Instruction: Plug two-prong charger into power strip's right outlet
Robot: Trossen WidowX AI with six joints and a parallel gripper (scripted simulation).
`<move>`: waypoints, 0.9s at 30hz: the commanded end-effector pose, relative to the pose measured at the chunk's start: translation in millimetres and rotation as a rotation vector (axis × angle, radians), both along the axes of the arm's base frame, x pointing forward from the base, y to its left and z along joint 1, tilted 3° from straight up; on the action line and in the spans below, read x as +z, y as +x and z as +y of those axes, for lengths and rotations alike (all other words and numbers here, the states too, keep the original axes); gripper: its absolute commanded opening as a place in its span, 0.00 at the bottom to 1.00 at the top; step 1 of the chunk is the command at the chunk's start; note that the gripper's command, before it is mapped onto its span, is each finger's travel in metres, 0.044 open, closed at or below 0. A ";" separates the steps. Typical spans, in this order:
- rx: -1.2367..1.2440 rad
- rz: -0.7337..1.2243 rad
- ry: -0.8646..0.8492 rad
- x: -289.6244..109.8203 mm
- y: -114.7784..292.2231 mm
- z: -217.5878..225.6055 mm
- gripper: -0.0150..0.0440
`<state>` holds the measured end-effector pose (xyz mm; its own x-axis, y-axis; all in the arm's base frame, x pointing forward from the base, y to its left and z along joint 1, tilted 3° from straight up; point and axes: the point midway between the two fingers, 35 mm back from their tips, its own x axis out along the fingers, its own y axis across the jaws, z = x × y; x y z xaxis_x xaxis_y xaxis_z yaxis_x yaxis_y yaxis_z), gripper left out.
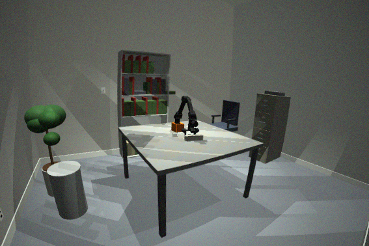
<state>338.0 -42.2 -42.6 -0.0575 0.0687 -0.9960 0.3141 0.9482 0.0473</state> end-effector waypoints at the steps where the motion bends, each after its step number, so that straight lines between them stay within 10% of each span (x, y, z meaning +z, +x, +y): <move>1: -0.002 0.002 -0.002 -1.2 -3.0 0.6 1.00; 27: -0.003 -0.017 -0.007 -1.4 -8.7 2.5 1.00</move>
